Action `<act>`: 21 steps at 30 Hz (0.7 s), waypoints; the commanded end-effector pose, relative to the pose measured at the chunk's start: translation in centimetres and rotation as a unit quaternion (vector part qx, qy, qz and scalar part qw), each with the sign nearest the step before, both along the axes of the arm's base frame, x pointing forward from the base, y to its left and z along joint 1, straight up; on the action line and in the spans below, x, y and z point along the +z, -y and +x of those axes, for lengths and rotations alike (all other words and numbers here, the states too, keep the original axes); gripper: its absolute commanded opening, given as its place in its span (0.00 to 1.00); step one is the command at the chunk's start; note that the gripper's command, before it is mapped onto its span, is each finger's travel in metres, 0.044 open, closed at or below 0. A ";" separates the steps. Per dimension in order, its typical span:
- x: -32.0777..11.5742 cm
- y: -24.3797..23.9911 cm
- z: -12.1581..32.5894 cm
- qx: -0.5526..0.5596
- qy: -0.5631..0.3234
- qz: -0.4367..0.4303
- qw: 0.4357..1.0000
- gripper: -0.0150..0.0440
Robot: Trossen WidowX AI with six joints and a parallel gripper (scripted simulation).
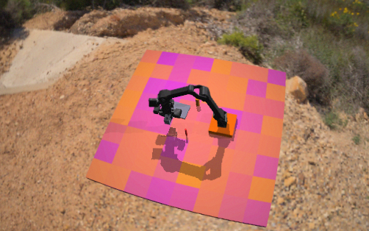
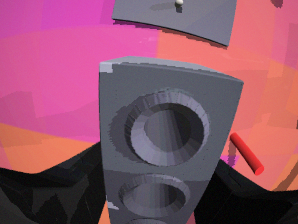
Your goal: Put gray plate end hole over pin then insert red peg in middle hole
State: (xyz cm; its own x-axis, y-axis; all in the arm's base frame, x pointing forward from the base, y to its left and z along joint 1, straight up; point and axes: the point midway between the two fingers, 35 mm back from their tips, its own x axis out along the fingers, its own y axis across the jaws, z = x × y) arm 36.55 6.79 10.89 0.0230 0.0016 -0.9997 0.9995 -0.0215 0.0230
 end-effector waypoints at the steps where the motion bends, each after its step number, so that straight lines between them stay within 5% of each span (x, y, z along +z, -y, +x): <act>1: 1.7 0.1 0.0 0.001 0.003 0.000 1.000 0.25; 21: 2.3 2.9 -0.1 0.013 -0.001 -0.004 1.000 0.25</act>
State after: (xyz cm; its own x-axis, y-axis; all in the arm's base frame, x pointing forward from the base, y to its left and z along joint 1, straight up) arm 36.53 4.95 13.87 0.0311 0.0003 -0.9995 0.9995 -0.0060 0.0311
